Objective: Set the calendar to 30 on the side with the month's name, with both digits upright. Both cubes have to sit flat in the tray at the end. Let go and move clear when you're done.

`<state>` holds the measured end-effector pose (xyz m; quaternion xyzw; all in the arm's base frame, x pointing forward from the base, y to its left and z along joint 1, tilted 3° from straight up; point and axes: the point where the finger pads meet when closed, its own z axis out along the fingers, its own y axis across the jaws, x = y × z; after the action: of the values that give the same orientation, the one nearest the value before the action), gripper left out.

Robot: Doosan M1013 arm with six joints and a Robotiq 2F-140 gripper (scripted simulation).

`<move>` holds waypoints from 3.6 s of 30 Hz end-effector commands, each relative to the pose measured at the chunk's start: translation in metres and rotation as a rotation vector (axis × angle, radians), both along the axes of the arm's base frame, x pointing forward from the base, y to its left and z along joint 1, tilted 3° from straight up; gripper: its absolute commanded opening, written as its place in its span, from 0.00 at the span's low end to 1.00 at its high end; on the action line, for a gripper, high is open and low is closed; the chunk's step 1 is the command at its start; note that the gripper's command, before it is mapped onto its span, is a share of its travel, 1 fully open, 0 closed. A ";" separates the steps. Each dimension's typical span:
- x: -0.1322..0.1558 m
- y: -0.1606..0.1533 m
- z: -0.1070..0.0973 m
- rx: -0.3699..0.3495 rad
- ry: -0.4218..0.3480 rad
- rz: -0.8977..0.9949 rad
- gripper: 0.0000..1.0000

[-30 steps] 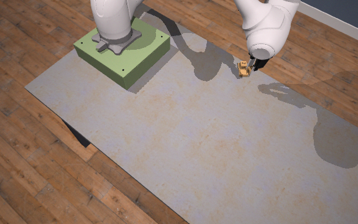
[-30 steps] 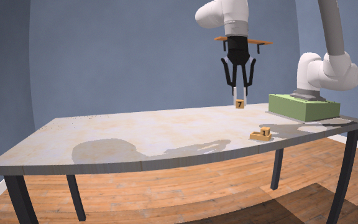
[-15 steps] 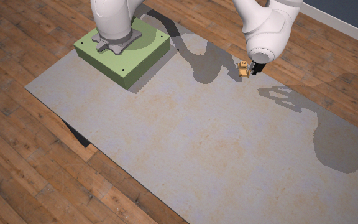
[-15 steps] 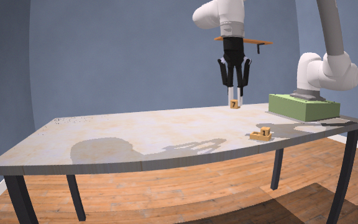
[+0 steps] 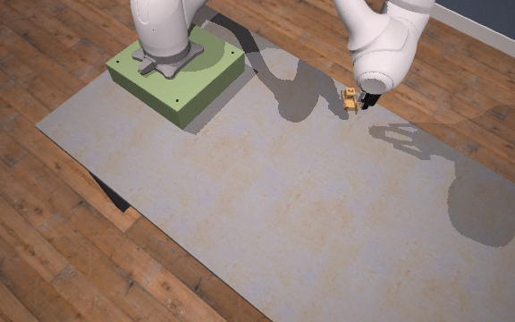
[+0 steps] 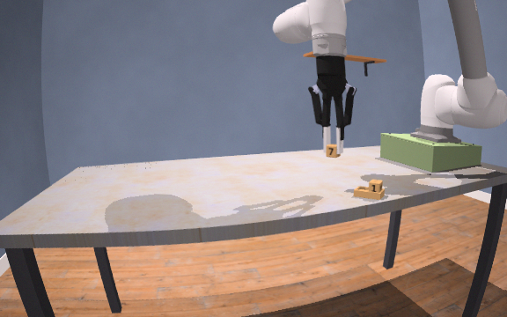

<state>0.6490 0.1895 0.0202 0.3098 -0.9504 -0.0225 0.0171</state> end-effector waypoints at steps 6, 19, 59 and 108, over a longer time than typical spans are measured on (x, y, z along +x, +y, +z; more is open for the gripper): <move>-0.001 0.001 -0.026 0.000 0.000 0.000 0.24; -0.003 0.003 -0.075 0.000 0.000 0.000 0.24; -0.004 0.003 -0.087 0.000 0.000 0.000 0.24; -0.004 0.003 -0.090 0.000 0.000 0.000 0.24</move>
<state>0.6449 0.1926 -0.0704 0.3098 -0.9504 -0.0225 0.0171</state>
